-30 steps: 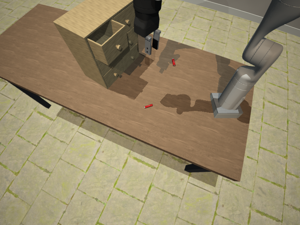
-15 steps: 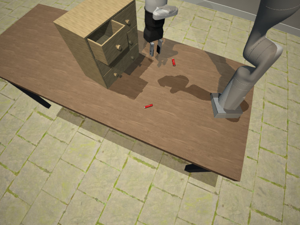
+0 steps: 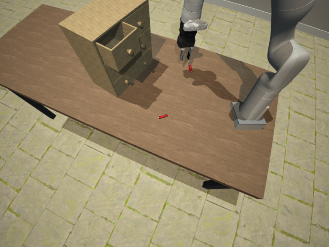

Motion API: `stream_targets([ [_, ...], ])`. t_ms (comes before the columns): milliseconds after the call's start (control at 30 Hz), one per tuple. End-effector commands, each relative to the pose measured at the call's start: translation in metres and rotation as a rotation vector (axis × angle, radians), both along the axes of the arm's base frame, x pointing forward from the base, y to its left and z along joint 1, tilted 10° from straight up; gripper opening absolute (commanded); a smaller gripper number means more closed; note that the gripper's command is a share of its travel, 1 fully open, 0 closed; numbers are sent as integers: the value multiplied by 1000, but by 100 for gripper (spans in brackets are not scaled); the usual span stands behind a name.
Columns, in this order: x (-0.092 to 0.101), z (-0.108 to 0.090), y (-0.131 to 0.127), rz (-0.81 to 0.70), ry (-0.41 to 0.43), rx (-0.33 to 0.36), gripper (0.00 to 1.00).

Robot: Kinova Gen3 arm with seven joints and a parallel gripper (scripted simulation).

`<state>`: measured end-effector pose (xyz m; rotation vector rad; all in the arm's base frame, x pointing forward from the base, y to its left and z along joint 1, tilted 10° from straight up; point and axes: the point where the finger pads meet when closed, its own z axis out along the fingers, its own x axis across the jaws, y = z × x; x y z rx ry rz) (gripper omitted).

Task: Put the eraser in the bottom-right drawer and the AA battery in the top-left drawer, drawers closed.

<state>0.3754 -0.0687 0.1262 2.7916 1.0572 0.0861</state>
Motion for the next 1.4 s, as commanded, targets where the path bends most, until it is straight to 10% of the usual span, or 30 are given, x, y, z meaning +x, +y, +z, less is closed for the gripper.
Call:
stream_targets([
  [0,-15,-14,-35,-87,12,-6,67],
  [1367,-23,-25,-52,-129,6,-15,61],
])
